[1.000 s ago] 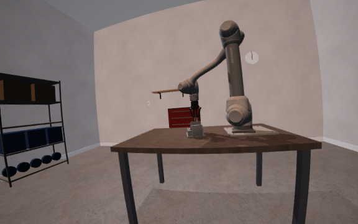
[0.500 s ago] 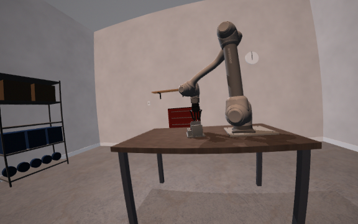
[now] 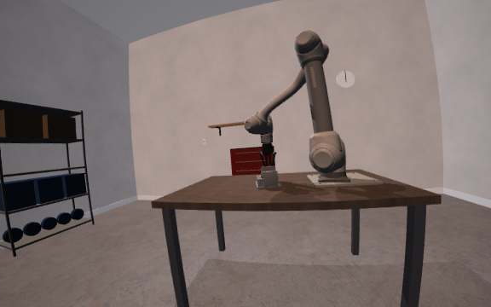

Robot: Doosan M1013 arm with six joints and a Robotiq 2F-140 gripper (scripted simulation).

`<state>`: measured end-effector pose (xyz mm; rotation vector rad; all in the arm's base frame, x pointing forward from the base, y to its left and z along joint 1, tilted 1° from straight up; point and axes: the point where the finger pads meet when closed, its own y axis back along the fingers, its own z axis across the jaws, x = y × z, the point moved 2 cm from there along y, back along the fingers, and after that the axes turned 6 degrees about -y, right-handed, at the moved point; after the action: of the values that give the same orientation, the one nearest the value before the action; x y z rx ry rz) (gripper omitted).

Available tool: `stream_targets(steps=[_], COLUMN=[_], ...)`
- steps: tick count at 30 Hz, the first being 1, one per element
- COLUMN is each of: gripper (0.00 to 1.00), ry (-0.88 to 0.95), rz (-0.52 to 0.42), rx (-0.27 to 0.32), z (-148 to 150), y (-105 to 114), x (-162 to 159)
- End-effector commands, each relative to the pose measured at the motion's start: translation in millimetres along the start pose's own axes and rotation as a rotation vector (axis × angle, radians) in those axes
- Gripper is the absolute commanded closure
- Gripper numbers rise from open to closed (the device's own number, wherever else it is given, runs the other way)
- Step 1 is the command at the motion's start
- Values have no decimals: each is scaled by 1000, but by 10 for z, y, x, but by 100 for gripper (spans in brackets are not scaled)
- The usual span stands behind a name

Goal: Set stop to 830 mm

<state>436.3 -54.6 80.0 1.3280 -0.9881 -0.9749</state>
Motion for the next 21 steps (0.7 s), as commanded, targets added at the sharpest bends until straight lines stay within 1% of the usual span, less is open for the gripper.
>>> stream_targets(steps=[1,21], gripper=[96,96], ry=[0,0], rz=[0,0], rx=[1,1], z=[-19,-174], y=[-18,-90], x=[-2,-19])
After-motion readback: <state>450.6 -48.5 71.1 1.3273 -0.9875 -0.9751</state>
